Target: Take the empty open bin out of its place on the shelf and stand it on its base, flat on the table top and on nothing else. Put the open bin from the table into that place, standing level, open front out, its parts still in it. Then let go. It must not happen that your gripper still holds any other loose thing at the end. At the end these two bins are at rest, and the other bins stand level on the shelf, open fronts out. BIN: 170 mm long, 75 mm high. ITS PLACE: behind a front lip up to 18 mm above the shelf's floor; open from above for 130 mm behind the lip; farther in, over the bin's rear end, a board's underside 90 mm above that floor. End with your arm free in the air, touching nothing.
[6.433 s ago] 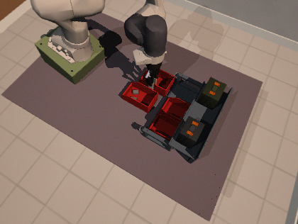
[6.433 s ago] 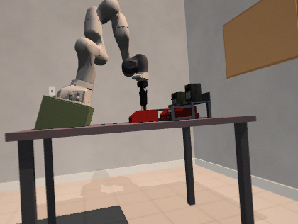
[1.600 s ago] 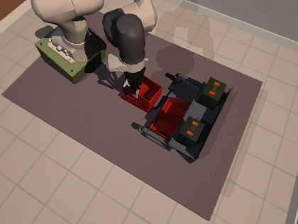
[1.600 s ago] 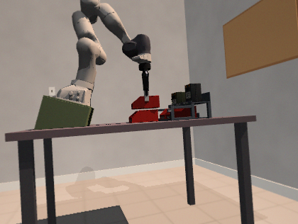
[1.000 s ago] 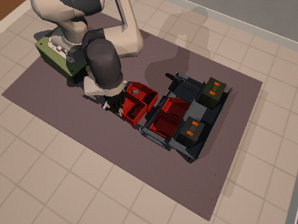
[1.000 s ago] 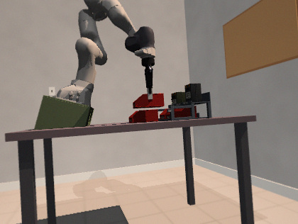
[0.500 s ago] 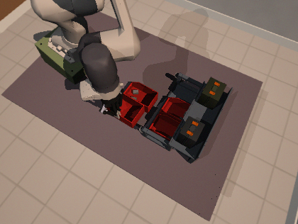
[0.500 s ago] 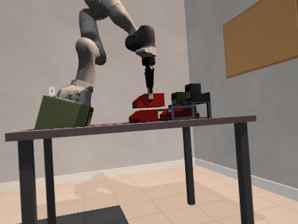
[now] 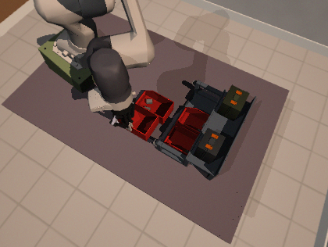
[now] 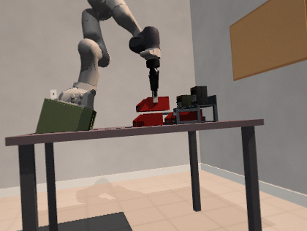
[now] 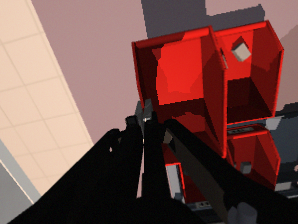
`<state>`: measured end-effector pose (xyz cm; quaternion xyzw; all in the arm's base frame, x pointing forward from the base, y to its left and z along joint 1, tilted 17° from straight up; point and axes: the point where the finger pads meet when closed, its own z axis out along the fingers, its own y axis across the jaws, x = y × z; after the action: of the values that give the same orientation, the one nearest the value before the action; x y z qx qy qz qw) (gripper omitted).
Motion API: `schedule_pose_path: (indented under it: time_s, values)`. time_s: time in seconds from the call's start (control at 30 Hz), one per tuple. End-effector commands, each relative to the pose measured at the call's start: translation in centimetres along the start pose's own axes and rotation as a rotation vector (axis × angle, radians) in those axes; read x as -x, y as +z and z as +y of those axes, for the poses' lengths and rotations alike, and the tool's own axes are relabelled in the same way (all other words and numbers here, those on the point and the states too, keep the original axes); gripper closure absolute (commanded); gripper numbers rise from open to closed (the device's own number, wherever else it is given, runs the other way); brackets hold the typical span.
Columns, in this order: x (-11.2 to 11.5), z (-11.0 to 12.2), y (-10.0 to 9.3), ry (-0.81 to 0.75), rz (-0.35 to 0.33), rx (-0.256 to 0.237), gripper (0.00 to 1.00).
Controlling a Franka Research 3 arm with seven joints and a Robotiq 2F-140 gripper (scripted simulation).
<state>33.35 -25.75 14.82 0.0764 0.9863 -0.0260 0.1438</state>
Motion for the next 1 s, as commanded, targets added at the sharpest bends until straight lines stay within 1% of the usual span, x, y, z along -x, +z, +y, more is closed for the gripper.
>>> schedule_pose_path:
  time_s: [0.0,0.2,0.27,0.77,0.83,0.97]
  values:
    - [0.2,-0.2,0.3,-0.01,-0.006,-0.004,1.0]
    - [0.2,-0.2,1.5,-0.01,-0.006,-0.004,1.0]
    - [0.2,-0.2,1.5,-0.01,-0.006,-0.004,1.0]
    - [0.3,-0.4,5.8,-0.01,-0.006,-0.004,1.0]
    - [0.3,-0.4,5.8,-0.01,-0.006,-0.004,1.0]
    - [0.3,-0.4,6.7,-0.01,-0.006,-0.004,1.0]
